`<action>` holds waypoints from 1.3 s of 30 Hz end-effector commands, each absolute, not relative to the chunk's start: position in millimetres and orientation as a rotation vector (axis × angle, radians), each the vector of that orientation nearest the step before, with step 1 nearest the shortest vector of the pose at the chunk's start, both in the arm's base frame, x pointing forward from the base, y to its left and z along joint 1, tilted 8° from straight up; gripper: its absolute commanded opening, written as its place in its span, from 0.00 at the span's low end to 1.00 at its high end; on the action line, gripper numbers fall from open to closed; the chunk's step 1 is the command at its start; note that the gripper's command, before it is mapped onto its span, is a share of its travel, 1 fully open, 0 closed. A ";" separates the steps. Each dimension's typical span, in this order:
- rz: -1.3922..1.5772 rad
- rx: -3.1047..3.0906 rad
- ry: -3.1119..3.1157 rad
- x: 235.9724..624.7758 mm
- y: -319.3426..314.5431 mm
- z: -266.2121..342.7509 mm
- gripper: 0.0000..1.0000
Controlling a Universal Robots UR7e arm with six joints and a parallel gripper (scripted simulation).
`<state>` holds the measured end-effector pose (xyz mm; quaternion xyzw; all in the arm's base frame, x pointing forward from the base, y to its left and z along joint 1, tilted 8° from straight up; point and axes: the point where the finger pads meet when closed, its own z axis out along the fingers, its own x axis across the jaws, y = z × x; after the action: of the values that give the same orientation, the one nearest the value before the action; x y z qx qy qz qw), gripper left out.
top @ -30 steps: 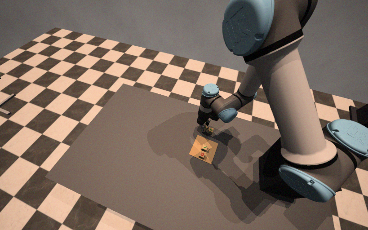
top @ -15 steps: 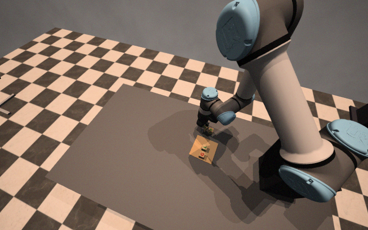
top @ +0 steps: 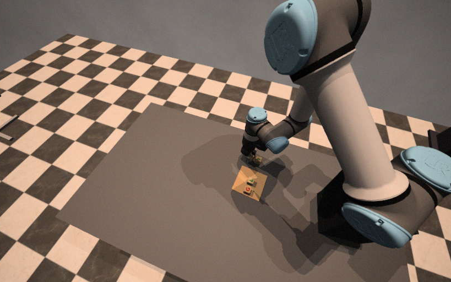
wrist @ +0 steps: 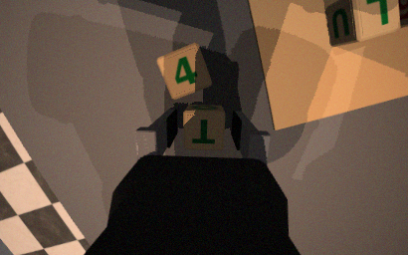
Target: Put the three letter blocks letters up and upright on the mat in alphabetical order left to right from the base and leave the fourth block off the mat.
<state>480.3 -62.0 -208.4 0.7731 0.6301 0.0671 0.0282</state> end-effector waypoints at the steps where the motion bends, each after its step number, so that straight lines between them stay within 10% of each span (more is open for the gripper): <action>1: 0.208 2.383 1.944 481.3 -61.9 -207.8 0.96; 36: 0.208 2.383 1.944 481.3 -61.9 -207.8 0.87; 37: 0.208 2.383 1.944 481.3 -61.9 -207.8 0.57; 39: 0.208 2.383 1.944 481.3 -61.9 -207.8 0.57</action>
<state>480.3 -62.0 -208.4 0.7731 0.6301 0.0671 0.0282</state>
